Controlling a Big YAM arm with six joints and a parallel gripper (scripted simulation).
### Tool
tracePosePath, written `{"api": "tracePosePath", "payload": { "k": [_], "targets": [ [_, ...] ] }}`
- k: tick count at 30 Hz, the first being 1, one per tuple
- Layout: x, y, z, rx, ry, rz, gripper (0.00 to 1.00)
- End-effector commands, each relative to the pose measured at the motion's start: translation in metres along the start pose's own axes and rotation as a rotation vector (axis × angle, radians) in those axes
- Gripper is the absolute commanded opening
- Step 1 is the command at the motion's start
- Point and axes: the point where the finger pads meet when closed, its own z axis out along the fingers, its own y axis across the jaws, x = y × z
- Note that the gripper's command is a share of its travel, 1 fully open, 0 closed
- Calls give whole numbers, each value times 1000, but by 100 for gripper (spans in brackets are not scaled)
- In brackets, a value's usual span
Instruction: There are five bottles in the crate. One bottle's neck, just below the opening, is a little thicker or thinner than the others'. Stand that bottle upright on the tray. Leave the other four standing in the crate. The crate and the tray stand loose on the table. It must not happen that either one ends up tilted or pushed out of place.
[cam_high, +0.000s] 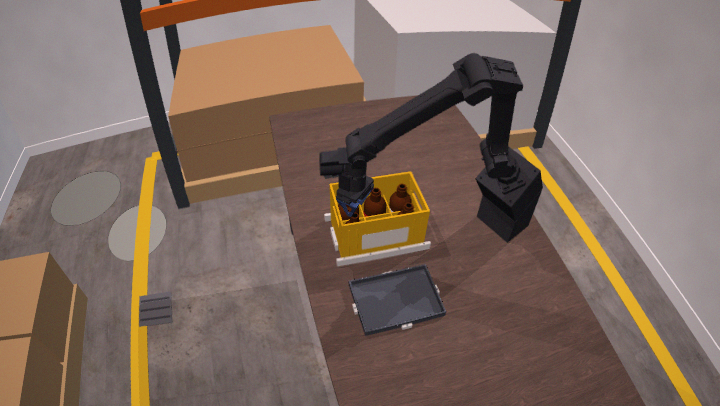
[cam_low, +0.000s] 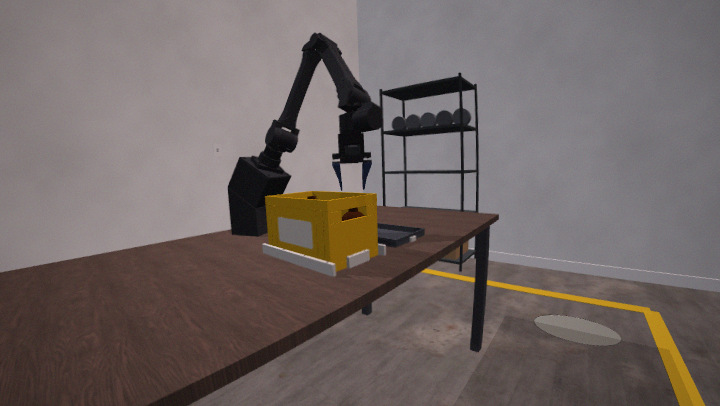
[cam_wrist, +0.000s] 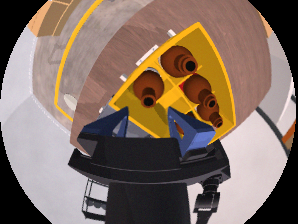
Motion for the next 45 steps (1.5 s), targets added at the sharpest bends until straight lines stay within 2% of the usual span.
{"api": "tracePosePath", "payload": {
  "k": [1,36,45],
  "targets": [
    [-15,4,1,-2,-8,1,61],
    [-15,4,2,-3,-9,1,61],
    [-8,5,11,-4,-1,0,61]
  ]
}}
